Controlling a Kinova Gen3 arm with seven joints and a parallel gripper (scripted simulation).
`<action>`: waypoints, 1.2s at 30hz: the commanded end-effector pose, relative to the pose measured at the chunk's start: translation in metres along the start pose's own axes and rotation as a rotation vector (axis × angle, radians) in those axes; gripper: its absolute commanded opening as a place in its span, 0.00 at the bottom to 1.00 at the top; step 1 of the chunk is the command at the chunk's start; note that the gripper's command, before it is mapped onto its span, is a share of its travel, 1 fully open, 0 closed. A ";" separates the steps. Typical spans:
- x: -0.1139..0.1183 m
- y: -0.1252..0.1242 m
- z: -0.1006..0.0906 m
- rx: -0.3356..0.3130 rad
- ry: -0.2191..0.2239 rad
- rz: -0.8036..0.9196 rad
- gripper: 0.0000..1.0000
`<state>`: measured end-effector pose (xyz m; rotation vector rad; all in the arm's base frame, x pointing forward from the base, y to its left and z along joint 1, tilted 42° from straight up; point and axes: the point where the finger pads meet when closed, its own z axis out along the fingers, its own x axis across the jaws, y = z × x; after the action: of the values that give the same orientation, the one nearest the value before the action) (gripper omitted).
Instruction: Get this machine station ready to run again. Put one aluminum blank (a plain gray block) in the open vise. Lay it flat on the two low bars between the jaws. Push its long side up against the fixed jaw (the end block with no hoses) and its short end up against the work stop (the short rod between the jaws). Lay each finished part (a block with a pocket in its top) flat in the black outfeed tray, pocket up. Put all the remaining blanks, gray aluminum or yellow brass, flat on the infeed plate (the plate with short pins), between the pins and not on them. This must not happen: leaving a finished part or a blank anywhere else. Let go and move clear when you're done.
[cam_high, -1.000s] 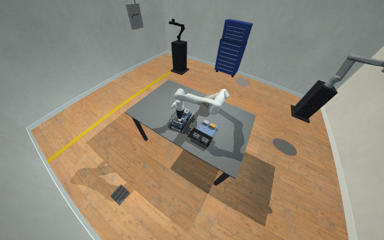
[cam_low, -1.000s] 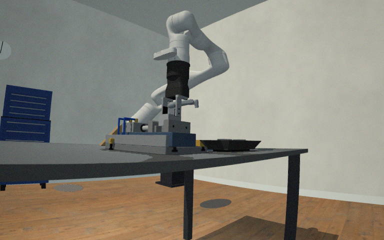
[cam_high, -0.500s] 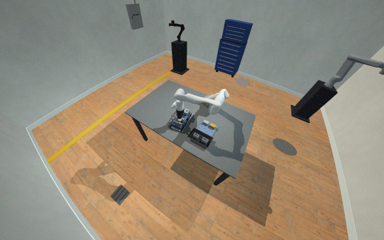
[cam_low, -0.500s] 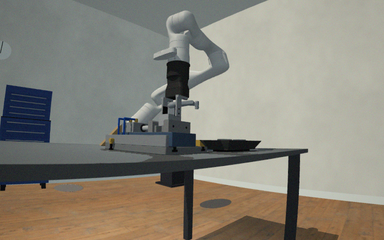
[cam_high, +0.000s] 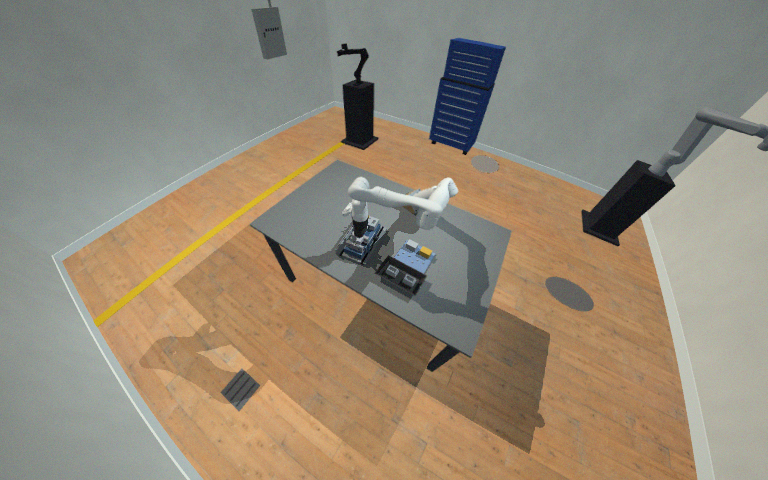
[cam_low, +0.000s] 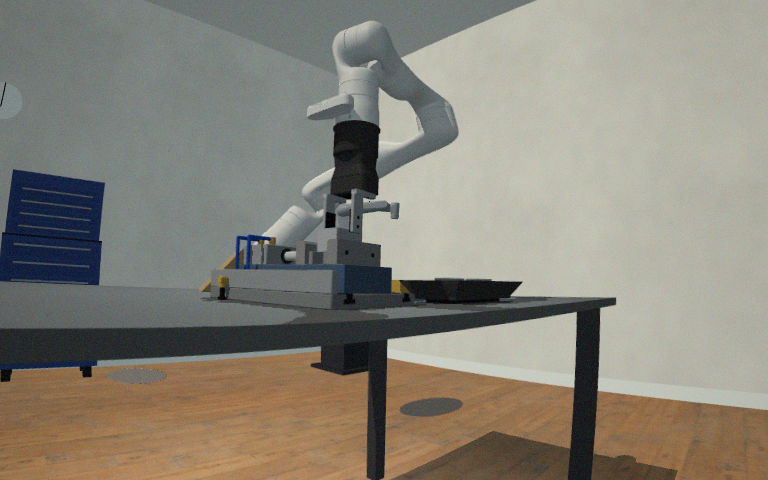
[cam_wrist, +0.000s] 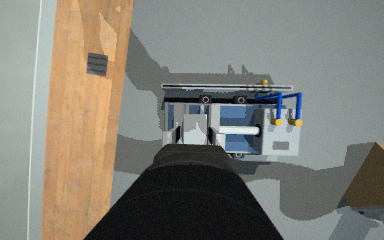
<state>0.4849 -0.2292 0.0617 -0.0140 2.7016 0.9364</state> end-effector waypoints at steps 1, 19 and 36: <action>-0.002 -0.001 -0.008 0.005 -0.007 0.004 1.00; -0.002 -0.001 -0.045 0.005 -0.007 0.005 1.00; -0.002 -0.001 -0.070 0.005 -0.007 0.005 1.00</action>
<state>0.4710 -0.2697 0.1095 -0.0137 2.6976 0.9294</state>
